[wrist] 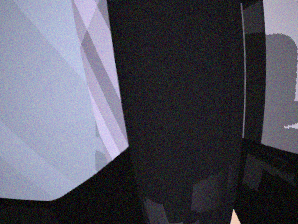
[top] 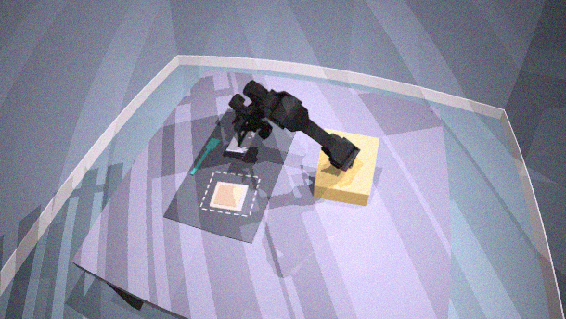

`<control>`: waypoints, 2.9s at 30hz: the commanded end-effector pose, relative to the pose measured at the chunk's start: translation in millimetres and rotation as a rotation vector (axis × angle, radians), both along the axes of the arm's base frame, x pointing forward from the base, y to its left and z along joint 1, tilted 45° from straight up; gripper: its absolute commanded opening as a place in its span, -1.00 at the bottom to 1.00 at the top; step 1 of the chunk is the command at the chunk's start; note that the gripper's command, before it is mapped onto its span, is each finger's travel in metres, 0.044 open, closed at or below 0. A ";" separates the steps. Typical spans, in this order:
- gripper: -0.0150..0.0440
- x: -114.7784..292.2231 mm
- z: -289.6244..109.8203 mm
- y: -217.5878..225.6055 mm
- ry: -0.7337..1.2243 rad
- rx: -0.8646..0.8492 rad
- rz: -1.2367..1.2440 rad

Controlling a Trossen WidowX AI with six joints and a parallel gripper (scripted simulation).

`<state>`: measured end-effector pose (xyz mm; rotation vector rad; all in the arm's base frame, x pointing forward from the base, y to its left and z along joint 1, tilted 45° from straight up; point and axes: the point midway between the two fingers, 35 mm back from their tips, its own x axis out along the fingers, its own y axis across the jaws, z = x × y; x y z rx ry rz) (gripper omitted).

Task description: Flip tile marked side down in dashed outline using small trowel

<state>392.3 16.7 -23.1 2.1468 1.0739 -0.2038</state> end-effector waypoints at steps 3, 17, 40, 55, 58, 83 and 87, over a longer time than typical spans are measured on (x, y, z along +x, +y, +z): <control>-0.49 17.0 -18.4 -12.6 0.140 0.015 -0.106; -0.49 36.8 -73.3 -35.9 0.529 0.039 -0.382; -0.49 28.2 -145.3 -74.3 1.072 -0.069 -0.913; -0.49 4.8 -166.3 -101.1 1.290 -0.259 -1.302; -0.49 2.4 -166.9 -103.6 1.302 -0.282 -1.339; -0.49 1.1 -187.6 -83.7 1.304 -0.279 -1.337; -0.49 0.5 -192.3 -79.1 1.305 -0.278 -1.336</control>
